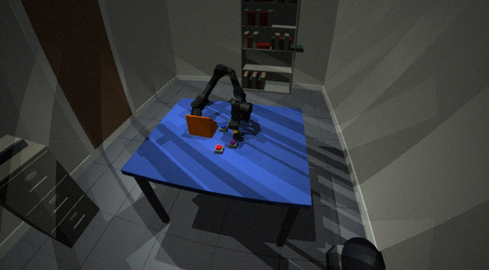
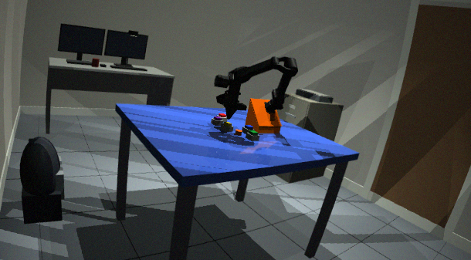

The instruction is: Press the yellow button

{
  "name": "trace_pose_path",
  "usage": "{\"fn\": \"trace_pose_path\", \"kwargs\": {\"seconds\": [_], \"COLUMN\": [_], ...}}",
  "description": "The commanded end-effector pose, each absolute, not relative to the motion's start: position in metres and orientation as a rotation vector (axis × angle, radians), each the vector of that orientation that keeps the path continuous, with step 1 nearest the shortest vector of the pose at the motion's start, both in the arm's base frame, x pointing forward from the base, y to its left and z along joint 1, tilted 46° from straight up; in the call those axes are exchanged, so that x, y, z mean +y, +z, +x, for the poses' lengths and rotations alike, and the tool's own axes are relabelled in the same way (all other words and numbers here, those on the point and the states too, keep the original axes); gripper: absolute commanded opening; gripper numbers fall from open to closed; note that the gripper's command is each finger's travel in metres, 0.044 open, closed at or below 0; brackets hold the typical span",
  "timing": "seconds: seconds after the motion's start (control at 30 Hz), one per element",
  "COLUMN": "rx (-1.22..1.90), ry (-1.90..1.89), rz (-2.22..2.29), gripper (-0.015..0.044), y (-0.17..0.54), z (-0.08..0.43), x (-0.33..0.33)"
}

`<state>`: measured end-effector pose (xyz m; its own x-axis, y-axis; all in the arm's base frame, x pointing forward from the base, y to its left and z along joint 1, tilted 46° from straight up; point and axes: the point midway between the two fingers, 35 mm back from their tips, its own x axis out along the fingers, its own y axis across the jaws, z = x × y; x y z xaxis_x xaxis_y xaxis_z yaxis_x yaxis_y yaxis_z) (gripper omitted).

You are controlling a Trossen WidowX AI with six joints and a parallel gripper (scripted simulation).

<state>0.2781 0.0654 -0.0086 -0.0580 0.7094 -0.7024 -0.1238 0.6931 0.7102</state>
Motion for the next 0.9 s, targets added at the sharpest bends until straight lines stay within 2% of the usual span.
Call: {"fn": "trace_pose_path", "kwargs": {"seconds": [0.0,0.87], "rx": [1.486,1.486], "ry": [0.731,0.732], "rz": [0.518,0.519], "gripper": [0.0020,0.0020], "y": [-0.014,-0.028], "z": [0.277,0.275], "x": [0.071,0.087]}}
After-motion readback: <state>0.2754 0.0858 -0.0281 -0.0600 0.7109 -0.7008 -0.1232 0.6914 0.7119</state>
